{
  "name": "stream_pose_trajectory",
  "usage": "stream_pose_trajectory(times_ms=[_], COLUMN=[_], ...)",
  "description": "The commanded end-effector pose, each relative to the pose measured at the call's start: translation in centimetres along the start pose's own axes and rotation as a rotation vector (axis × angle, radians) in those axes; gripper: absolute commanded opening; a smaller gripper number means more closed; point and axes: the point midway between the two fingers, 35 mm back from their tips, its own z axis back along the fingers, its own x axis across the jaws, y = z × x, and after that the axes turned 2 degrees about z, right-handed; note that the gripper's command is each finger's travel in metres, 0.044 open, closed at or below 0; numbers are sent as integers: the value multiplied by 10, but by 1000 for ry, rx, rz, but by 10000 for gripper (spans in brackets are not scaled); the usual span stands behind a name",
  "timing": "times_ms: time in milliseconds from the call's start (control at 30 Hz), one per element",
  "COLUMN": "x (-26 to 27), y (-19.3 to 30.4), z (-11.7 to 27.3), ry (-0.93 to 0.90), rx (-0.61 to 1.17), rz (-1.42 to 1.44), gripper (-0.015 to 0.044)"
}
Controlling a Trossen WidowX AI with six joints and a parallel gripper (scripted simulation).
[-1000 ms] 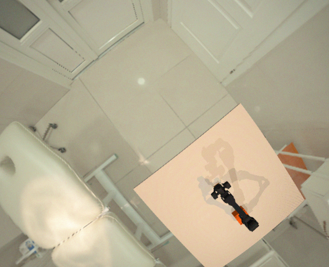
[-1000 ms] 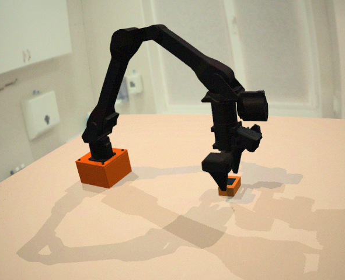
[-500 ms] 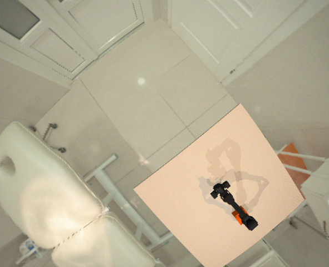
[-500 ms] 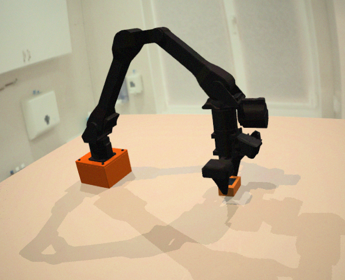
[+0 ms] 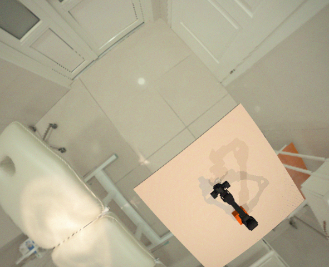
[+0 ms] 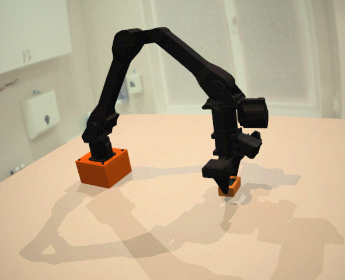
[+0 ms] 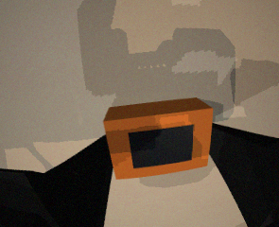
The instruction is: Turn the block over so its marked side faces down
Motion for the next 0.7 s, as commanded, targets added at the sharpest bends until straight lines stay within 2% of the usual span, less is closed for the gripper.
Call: stream_pose_trajectory(times_ms=[0,133,300,333,667], x=[0,0,0,0,1], y=[0,0,-1,-1,-2], z=[0,0,25,29,25], ry=[-3,-3,-3,-3,-1], rx=[-2,-2,-3,-3,-68], rz=[-4,-4,-4,-4,0], gripper=[169,142,11,0,0])
